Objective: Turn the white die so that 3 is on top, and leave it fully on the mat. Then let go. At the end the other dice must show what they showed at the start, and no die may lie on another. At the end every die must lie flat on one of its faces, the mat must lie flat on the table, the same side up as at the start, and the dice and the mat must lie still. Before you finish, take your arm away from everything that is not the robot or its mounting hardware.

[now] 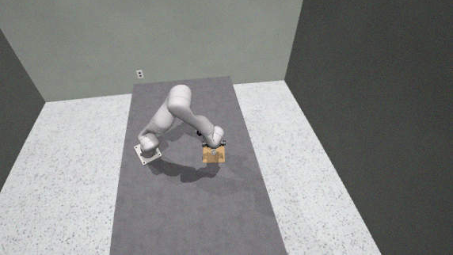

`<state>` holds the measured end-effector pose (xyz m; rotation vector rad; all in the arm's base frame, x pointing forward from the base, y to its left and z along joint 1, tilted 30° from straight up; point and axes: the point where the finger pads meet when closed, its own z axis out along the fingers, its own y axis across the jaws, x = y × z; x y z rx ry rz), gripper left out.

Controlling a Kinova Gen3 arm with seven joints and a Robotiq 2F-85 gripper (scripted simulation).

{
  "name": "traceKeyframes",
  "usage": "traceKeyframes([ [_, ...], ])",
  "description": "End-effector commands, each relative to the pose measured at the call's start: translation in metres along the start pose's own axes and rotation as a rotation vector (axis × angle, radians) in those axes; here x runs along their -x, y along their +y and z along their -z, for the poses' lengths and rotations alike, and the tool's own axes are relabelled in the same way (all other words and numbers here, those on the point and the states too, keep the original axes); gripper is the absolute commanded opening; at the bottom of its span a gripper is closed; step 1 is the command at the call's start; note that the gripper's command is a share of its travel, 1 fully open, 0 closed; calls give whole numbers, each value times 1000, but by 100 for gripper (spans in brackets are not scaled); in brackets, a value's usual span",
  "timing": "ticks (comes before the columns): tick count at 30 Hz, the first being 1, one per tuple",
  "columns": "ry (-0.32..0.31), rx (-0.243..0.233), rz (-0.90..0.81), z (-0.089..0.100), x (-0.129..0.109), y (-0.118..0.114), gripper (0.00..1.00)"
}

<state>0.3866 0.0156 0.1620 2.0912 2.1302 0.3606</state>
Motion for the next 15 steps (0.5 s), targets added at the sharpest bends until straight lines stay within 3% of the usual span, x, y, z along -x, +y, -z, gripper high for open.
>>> traceKeyframes([
  [1, -1, 0, 1, 0, -1, 0, 67],
  [15, -36, -16, 0, -2, -1, -3, 67],
])
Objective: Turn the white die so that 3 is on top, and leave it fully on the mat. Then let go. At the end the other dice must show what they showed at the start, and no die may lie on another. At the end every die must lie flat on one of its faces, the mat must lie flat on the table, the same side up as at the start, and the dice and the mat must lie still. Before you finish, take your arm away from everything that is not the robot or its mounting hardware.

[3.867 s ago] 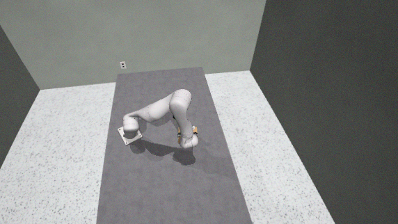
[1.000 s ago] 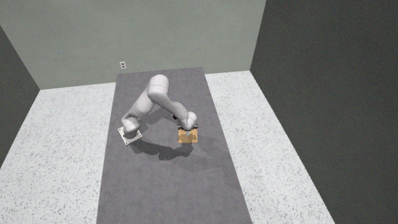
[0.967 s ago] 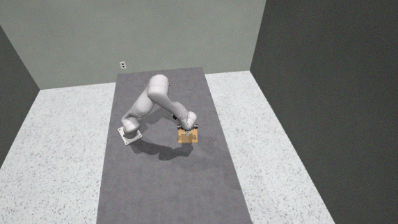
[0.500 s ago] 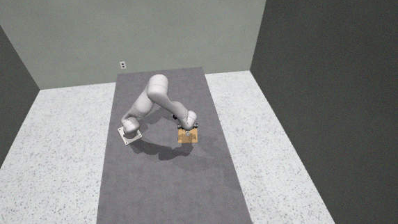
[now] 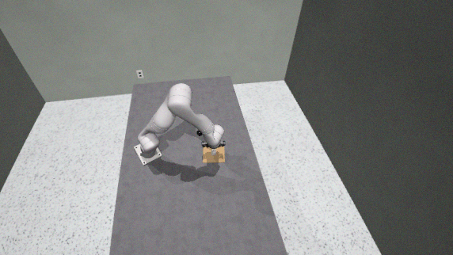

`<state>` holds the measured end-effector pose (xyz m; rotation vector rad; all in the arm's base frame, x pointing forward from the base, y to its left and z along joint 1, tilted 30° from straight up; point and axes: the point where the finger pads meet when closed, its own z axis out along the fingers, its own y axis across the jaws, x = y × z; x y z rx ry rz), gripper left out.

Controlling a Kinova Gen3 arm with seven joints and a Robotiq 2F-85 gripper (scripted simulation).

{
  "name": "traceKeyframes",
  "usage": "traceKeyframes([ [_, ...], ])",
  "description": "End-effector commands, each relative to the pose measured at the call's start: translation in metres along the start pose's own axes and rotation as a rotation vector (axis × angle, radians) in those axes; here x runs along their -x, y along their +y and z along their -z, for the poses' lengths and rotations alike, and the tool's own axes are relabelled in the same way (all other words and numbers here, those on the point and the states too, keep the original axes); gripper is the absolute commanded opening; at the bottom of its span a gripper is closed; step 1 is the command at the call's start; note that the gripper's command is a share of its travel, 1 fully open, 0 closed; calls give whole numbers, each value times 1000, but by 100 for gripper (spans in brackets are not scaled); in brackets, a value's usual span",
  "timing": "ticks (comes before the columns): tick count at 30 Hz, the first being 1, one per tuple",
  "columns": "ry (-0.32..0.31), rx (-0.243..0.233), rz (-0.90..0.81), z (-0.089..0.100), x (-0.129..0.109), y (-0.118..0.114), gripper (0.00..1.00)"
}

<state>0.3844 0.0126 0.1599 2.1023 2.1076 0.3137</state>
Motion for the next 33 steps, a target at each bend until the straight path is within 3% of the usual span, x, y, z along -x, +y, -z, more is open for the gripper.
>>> traceKeyframes([
  [1, -9, -5, 12, -1, -5, -1, 67],
  [16, -100, -18, 10, -3, -5, -4, 67],
  [33, -200, 2, 11, 0, -6, 0, 67],
])
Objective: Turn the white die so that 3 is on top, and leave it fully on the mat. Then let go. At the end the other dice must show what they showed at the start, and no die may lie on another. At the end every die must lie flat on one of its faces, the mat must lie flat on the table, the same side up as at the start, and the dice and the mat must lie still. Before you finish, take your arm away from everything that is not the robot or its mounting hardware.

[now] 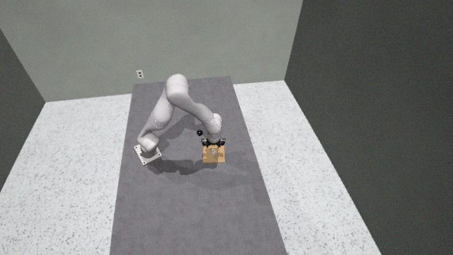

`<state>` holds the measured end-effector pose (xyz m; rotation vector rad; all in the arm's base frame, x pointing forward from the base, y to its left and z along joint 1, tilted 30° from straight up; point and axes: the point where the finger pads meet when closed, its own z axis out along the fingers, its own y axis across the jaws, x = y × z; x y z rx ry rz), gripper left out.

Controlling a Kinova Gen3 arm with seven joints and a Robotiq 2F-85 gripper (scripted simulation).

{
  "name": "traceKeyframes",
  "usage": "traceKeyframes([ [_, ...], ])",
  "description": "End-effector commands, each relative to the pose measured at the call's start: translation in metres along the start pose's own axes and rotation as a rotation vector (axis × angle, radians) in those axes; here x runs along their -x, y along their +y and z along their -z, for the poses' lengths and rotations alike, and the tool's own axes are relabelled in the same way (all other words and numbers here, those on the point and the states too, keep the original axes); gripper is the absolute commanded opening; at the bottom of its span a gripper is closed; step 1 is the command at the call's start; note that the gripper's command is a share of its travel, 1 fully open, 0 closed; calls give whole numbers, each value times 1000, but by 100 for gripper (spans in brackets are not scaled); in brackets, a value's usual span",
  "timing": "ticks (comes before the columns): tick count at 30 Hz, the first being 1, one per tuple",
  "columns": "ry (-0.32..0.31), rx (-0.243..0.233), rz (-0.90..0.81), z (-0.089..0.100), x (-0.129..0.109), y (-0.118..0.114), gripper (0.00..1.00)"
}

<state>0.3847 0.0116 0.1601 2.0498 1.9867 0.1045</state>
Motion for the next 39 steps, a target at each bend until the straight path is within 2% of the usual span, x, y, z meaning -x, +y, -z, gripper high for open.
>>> traceKeyframes([
  [1, -9, 5, 19, 1, -7, 0, 67],
  [27, -47, 11, 19, 2, -8, 2, 67],
  [32, -93, 0, 19, -1, -9, 0, 67],
  [39, -194, -4, 19, -2, -10, -1, 67],
])
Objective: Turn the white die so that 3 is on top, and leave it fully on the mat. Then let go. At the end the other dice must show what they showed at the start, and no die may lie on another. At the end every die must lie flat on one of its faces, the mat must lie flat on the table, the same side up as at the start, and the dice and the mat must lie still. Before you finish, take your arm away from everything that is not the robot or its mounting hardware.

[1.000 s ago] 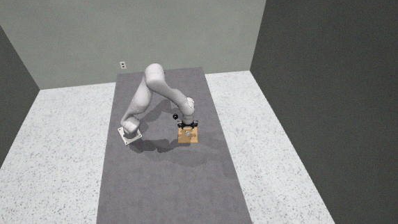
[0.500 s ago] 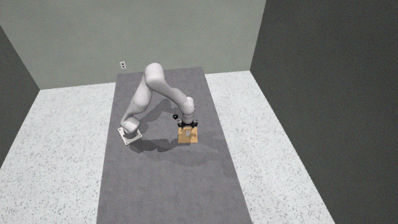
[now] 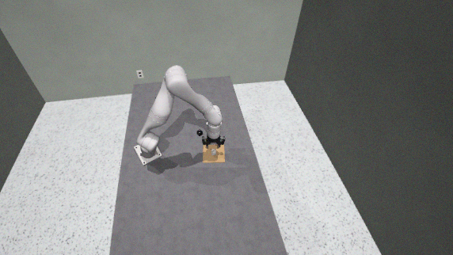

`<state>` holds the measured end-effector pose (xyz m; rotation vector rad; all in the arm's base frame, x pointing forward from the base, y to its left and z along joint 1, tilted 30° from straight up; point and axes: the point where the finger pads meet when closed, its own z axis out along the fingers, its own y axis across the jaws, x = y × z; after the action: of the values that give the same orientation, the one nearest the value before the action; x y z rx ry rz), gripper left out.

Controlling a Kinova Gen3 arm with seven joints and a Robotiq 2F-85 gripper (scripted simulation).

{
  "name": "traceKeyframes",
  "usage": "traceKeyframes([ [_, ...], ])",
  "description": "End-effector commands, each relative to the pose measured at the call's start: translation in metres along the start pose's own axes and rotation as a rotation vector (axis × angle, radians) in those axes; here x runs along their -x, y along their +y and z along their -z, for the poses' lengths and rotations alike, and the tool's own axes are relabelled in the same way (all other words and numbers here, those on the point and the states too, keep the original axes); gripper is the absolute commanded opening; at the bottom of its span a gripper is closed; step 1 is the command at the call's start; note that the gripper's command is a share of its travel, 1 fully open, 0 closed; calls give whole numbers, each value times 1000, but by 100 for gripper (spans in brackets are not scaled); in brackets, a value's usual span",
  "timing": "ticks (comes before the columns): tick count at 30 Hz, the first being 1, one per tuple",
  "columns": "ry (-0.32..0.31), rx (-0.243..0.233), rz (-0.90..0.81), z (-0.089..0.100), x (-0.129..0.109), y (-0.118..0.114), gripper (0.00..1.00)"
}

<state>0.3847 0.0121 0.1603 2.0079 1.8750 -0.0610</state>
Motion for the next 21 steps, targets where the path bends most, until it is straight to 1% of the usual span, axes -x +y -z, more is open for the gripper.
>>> traceKeyframes([
  [1, -46, 5, 34, -1, -10, -1, 67],
  [3, -73, 10, 33, 0, -10, 0, 67],
  [5, -73, 10, 33, 0, -10, 0, 67],
  [10, -119, 22, 31, 3, -10, 2, 67],
  [16, -131, 26, 30, 4, -10, 2, 67],
  [17, -131, 26, 30, 4, -10, 2, 100],
  [21, -131, 26, 30, 4, -10, 2, 100],
])
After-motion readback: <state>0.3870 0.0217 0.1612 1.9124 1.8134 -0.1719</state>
